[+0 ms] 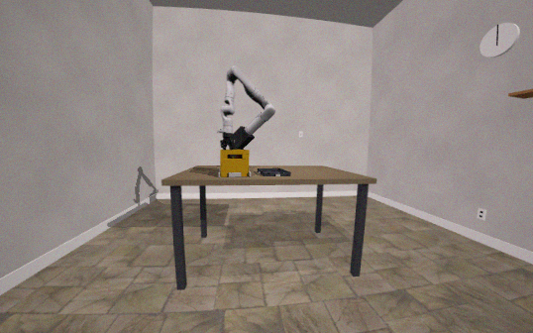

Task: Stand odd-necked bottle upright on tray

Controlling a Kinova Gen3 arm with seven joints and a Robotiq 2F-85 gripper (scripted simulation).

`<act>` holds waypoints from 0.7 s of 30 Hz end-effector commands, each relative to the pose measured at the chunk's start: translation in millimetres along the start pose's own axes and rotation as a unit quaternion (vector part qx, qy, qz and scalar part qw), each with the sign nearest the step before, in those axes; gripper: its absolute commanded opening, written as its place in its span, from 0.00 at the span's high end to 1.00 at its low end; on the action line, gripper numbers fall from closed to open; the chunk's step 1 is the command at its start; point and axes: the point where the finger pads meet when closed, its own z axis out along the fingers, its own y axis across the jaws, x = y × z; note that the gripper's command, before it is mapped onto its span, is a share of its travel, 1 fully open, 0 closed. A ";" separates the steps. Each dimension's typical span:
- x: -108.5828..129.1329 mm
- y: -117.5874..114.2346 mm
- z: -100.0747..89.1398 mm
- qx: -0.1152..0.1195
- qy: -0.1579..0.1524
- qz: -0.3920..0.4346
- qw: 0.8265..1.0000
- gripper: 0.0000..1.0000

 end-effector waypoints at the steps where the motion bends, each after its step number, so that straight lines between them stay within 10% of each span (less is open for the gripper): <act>1: 2.7 0.5 0.7 0.000 0.003 0.002 1.000 0.36; 21: 1.2 0.0 -4.3 0.000 0.002 0.002 1.000 0.36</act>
